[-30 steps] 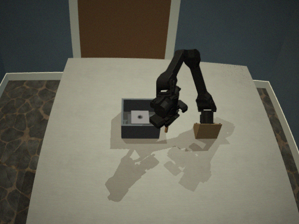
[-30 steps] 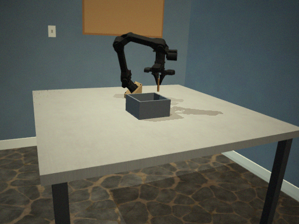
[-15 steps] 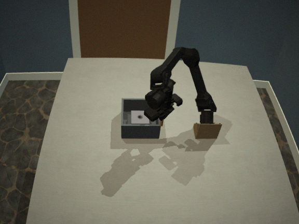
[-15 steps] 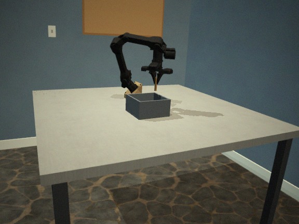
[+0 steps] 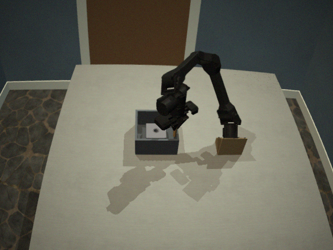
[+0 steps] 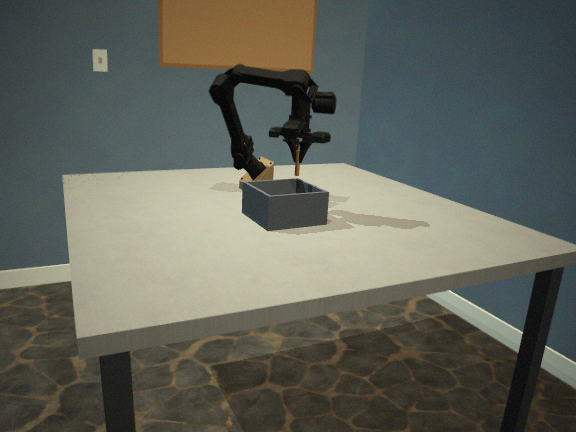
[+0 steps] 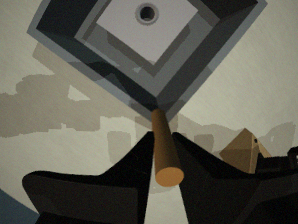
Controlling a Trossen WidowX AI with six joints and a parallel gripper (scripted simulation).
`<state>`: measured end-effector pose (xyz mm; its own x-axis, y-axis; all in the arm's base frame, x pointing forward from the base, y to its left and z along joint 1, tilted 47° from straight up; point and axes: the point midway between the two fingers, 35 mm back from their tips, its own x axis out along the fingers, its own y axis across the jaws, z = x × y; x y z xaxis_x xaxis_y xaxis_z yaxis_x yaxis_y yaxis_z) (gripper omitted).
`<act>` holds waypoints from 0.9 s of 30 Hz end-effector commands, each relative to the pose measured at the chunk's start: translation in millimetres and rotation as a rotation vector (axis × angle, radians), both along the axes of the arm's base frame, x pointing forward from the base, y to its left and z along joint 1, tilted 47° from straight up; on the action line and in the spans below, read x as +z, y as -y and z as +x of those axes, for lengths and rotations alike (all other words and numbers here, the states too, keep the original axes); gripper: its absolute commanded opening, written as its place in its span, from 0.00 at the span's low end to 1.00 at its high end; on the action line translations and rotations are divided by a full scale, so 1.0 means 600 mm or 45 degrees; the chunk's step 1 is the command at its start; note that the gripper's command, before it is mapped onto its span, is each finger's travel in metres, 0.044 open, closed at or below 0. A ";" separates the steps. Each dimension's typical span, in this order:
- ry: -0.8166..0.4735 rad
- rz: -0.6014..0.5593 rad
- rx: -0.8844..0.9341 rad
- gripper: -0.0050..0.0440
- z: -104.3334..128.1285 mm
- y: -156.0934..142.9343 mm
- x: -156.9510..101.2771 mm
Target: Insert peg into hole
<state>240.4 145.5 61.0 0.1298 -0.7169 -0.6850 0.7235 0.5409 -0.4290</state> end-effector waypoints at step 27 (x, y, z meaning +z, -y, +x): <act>0.016 0.011 0.006 0.10 0.115 0.044 0.077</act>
